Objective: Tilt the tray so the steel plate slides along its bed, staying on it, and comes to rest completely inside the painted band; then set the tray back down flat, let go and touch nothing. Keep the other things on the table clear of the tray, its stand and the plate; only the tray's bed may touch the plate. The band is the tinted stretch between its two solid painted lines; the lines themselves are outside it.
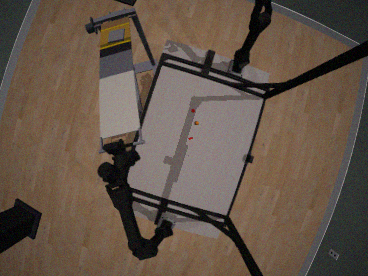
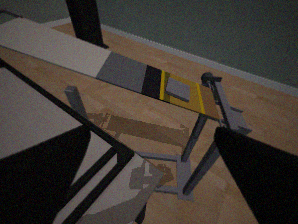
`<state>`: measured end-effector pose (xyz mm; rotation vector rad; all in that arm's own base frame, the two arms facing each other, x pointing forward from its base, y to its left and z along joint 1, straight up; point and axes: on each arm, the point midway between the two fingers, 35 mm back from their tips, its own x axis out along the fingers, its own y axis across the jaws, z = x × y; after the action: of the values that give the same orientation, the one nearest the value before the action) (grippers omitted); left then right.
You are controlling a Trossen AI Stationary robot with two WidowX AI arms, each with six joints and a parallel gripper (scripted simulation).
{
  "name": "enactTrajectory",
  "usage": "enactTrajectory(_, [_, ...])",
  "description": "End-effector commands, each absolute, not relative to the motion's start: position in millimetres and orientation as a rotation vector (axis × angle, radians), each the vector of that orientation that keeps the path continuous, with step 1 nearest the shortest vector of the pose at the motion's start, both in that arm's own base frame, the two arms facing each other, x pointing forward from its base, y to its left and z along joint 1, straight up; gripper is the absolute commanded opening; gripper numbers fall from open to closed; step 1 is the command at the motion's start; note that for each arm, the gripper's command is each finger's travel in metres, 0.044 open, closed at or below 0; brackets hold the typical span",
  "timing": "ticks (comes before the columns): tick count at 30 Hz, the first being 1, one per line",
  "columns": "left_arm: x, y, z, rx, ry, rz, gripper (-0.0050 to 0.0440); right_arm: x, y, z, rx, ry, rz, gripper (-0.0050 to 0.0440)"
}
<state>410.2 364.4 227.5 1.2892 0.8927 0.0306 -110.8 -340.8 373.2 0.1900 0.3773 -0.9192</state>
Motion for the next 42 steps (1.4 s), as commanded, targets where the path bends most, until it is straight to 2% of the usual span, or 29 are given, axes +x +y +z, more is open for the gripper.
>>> enactTrajectory(1, [414.0, 367.8, 255.6, 1.319, 0.854, 0.084, 0.0, -110.5, -340.7, 373.3, 0.189, 0.376, -0.918, 0.044])
enactTrajectory(20, [415.3, 368.8, 260.5, 1.337, 0.827, 0.116, 0.0, -110.5, -340.7, 373.3, 0.189, 0.376, -0.918, 0.044])
enactTrajectory(24, [410.4, 365.2, 242.2, 1.331, 0.836, 0.106, 0.0, -110.5, -340.7, 373.3, 0.189, 0.376, -0.918, 0.044])
enactTrajectory(29, [393.9, 353.2, 167.0, 1.284, 0.905, 0.023, 0.0, -110.5, -340.7, 373.3, 0.189, 0.376, -0.918, 0.044])
enactTrajectory(33, [393.9, 353.2, 167.0, 1.22, 0.99, -0.084, 0.0, -110.5, -340.7, 373.3, 0.189, 0.376, -0.918, 0.044])
enactTrajectory(42, [396.8, 355.4, 182.4, 1.22, 0.99, -0.084, 0.0, -110.5, -340.7, 373.3, 0.189, 0.376, -0.918, 0.044])
